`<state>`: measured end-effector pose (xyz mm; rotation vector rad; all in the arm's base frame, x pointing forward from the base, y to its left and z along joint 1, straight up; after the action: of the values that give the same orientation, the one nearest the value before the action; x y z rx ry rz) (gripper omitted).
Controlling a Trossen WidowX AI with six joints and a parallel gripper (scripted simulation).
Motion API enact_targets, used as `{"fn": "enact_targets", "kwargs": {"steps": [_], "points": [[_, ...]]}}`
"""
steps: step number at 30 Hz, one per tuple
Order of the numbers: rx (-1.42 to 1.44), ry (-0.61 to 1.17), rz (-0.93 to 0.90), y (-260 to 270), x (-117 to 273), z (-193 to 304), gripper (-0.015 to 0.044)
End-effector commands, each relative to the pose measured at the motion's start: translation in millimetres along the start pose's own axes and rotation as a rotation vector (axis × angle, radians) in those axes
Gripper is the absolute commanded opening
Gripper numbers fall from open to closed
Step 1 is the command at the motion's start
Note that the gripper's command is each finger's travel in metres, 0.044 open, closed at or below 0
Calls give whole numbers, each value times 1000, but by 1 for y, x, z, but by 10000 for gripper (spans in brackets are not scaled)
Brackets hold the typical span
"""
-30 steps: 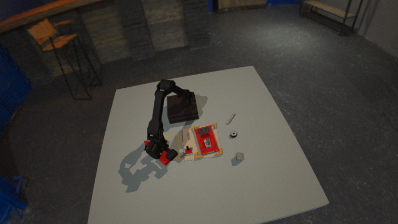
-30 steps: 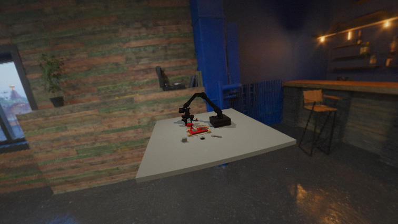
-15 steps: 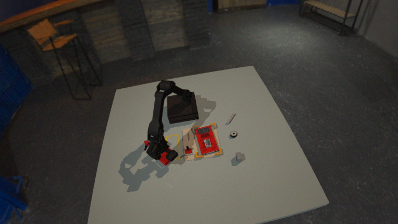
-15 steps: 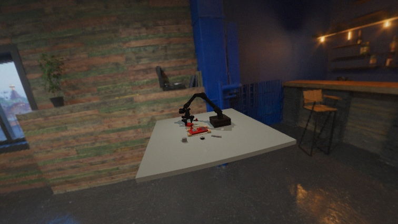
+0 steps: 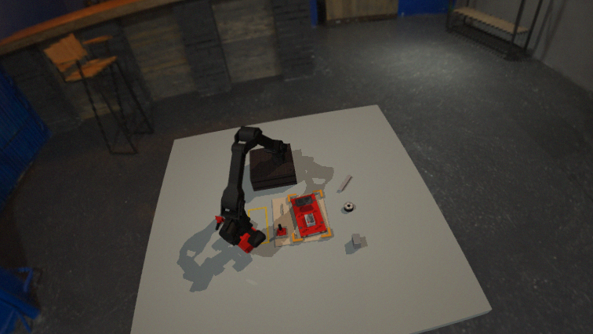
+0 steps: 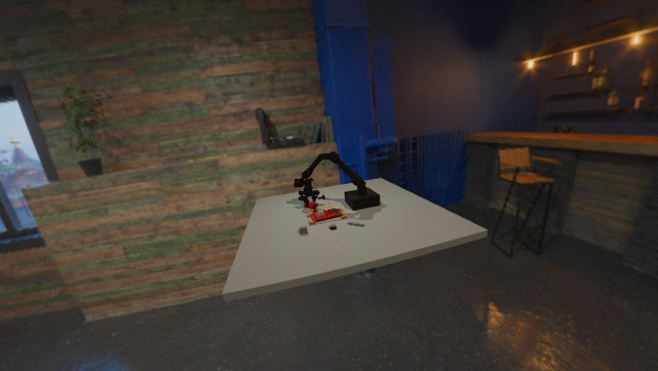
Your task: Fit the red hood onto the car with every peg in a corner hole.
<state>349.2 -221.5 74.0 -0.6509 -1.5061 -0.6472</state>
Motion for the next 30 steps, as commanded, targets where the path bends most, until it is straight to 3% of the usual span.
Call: {"fn": "enact_targets", "kwargs": {"steps": [1,4,15,30], "points": [[0,-1,-1,0,0,0,295],[0,-1,-1,0,0,0,275],[0,0,0,0,11,0,0],[0,0,0,0,48,0,0]]}}
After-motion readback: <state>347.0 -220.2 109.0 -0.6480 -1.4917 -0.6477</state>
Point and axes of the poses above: the point midway between the two fingers, 35 mm back from their tips, its own x axis back along the fingers, its own y axis across the jaws, z = x × y, the point moved 10 cm from there along x, back along the fingers, and after that the axes turned 10 degrees about x, right-handed, at the moved point
